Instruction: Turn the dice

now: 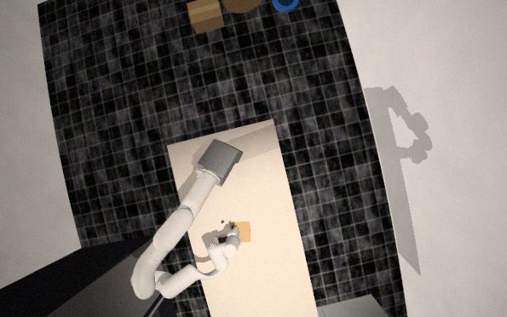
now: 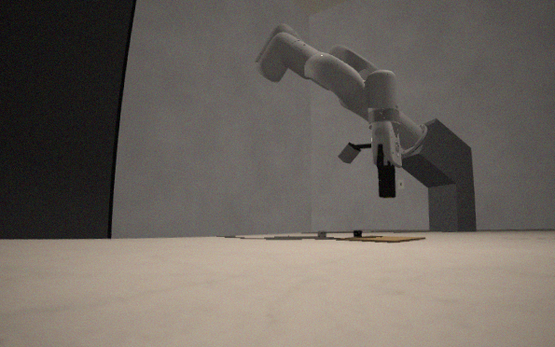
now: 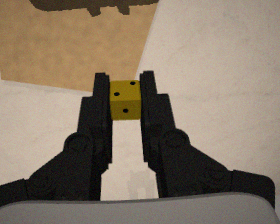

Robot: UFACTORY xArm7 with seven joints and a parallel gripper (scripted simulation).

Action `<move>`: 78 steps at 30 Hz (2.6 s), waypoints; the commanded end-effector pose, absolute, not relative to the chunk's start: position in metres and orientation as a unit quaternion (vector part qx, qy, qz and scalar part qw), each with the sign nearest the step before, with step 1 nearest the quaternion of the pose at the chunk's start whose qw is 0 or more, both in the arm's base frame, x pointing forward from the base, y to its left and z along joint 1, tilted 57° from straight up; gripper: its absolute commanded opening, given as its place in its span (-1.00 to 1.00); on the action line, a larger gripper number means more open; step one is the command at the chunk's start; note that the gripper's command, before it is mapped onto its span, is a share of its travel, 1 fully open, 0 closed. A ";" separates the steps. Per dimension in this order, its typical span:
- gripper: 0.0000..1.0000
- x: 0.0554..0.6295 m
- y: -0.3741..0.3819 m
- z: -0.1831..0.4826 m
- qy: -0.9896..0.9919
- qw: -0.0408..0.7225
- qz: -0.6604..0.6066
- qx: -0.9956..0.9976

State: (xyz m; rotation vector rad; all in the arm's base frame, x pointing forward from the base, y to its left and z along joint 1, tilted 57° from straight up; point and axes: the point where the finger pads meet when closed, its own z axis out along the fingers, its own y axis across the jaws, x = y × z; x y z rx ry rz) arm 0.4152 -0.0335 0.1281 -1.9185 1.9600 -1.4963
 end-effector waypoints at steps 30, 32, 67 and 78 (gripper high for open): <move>-0.78 0.467 -0.083 0.083 0.627 0.010 -0.479 -0.615; -0.78 0.467 -0.083 0.083 0.627 0.010 -0.479 -0.615; -0.78 0.467 -0.083 0.083 0.627 0.010 -0.479 -0.615; -0.78 0.466 -0.084 0.083 0.627 0.010 -0.479 -0.615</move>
